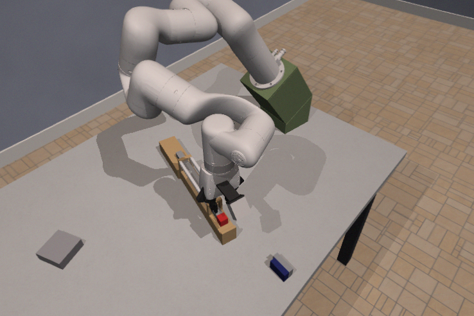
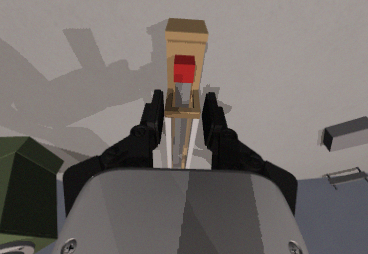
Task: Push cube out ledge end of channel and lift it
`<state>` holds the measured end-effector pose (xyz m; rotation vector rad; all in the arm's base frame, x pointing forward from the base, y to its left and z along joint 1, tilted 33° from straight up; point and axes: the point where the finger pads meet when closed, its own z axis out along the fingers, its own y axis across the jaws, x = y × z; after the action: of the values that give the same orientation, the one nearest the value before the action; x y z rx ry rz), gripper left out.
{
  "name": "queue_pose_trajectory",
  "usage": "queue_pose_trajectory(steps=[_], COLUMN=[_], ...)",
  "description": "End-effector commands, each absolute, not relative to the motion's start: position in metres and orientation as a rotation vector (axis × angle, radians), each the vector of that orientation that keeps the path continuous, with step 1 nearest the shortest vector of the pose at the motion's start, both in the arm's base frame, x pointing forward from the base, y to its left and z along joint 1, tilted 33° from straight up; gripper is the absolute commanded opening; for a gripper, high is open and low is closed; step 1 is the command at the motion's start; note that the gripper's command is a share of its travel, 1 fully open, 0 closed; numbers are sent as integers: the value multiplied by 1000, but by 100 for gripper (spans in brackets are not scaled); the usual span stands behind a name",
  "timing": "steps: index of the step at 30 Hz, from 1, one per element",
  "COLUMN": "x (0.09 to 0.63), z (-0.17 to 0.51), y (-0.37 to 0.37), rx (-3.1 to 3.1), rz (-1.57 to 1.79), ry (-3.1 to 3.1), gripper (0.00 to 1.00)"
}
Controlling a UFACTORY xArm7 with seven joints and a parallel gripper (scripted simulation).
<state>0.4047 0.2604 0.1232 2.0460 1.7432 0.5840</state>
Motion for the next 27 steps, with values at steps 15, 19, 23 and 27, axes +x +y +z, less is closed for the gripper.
queue_pose_trajectory(steps=[15, 19, 23, 27], x=[430, 431, 435, 440], z=[86, 84, 77, 70], y=[261, 261, 261, 260], rx=[2045, 2045, 2045, 2045], rz=[588, 588, 588, 588], ry=[1744, 1744, 1744, 1744], gripper=[43, 43, 43, 43])
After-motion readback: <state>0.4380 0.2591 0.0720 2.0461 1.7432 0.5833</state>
